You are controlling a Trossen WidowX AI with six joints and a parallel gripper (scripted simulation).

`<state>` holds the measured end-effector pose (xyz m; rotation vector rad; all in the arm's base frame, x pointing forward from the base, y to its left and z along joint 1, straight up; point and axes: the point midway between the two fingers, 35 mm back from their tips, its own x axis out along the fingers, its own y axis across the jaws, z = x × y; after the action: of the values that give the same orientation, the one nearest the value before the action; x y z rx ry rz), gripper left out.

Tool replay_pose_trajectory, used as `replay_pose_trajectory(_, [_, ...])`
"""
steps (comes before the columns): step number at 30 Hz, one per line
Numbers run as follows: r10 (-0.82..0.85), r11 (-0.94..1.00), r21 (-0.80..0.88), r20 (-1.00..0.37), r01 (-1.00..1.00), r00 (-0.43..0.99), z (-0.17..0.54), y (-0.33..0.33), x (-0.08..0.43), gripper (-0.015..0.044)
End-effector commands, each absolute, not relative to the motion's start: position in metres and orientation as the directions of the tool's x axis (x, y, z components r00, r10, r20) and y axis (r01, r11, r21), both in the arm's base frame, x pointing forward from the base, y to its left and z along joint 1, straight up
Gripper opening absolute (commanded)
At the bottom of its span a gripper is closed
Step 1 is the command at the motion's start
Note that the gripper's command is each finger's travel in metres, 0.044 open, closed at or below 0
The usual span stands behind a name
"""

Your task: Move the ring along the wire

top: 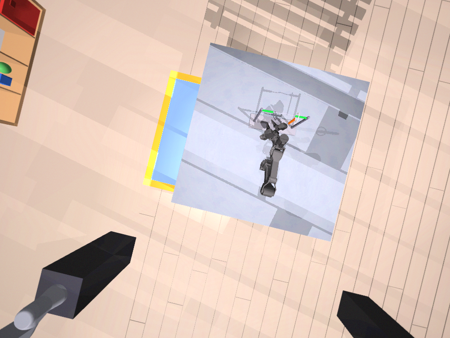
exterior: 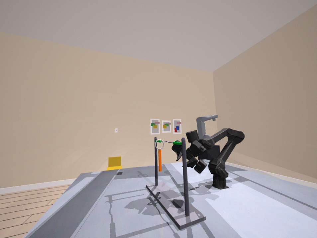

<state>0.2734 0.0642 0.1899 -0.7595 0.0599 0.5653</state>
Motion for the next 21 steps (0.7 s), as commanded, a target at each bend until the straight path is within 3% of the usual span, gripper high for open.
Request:
replay_pose_trajectory(1, [0.417,0.673,-0.557,-0.257,-0.486,0.872,0.174,0.039,0.274,0.0160])
replay_pose_trajectory(21, [0.168,0.968,-0.144,-0.244,-0.207,0.955,0.113,-0.062,0.239,0.0160])
